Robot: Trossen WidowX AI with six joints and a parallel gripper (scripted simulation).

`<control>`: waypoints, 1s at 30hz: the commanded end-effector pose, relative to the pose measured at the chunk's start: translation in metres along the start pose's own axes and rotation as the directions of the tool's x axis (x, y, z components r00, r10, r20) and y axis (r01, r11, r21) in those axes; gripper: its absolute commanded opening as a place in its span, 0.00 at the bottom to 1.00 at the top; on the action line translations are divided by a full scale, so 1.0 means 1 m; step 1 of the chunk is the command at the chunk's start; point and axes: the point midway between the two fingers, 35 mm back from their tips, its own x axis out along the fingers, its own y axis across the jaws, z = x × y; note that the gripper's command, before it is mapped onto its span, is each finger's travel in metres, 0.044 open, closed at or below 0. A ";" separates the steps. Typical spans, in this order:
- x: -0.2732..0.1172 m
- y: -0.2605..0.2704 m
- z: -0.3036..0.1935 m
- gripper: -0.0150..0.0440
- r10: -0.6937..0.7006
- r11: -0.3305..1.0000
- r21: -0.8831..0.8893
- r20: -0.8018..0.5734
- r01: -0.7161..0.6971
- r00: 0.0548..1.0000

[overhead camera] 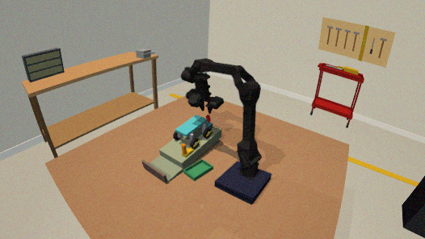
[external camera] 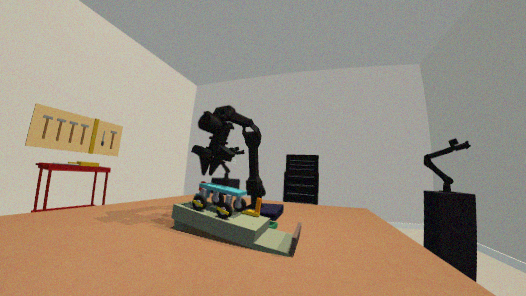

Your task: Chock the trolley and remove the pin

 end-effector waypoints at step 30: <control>0.034 0.000 -0.003 0.58 0.000 1.000 -0.025 -0.008 -0.001 1.000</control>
